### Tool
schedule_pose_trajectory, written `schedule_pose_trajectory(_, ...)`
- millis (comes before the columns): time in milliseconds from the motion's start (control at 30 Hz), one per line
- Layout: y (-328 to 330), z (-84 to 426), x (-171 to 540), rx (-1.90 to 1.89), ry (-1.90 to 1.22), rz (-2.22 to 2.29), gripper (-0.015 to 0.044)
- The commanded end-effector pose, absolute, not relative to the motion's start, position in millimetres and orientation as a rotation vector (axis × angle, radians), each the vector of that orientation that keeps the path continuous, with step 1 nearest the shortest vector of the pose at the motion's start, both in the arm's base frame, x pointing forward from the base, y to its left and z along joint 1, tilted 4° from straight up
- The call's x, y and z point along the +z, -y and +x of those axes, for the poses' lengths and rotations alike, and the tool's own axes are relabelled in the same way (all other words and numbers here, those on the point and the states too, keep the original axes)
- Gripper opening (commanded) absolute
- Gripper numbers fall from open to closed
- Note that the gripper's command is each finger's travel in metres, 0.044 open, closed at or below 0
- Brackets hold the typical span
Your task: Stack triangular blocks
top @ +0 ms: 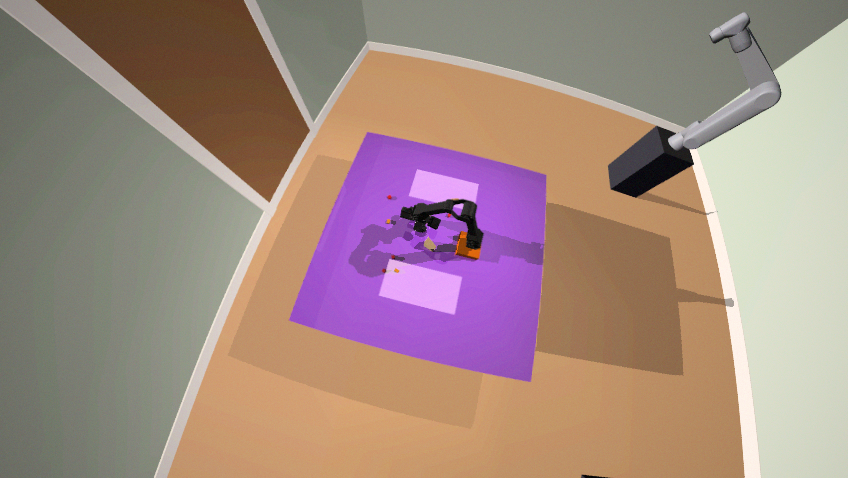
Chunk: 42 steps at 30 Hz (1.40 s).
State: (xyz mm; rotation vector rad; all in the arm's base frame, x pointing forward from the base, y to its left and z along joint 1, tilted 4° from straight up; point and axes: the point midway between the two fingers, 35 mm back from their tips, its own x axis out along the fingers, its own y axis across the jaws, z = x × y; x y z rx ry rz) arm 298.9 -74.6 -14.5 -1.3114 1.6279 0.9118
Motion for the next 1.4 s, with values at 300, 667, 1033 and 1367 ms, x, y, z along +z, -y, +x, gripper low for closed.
schedule_pose_trajectory(300, 75, 299, -15, 0.913, -1.628, -1.317, 0.0052)
schedule_pose_trajectory(667, 82, 298, -6, 0.983, -1.519, -1.218, 0.0)
schedule_pose_trajectory(1033, 99, 295, 5, 1.104, -1.297, -1.03, 0.0)
schedule_pose_trajectory(1367, 116, 292, 11, 1.194, -1.091, -0.856, 0.0)
